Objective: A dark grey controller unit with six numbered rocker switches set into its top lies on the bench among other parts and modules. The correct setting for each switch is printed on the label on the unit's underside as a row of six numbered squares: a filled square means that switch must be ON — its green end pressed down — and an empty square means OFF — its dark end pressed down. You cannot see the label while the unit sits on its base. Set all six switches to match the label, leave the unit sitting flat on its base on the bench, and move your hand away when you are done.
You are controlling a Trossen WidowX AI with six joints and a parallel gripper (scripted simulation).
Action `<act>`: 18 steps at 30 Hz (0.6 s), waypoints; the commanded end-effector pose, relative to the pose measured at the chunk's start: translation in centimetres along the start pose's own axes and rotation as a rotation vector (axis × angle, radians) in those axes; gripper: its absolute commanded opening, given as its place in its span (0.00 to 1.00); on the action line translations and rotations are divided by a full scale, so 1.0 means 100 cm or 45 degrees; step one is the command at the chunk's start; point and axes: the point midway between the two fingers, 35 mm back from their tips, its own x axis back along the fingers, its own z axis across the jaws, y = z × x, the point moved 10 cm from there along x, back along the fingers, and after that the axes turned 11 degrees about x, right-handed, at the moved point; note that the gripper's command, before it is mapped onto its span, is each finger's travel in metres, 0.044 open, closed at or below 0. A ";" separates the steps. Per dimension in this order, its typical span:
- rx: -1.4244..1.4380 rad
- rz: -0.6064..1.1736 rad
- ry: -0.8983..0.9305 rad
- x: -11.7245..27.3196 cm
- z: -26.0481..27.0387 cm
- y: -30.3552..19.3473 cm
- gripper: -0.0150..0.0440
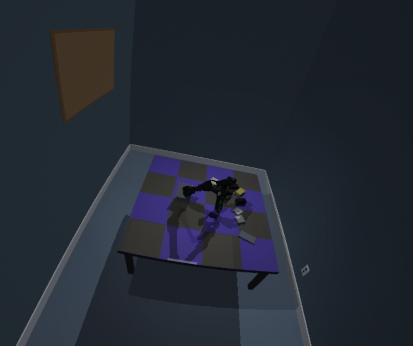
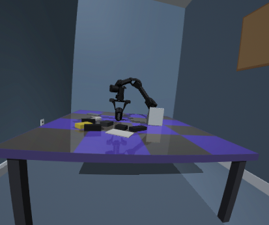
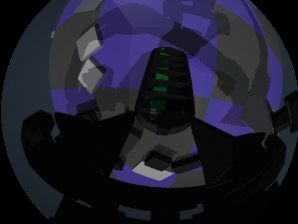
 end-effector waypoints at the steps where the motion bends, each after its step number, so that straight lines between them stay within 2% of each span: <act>1: -0.007 0.012 -0.005 -0.001 0.000 -0.004 0.83; 18: -0.007 0.012 -0.005 -0.008 0.002 -0.015 0.83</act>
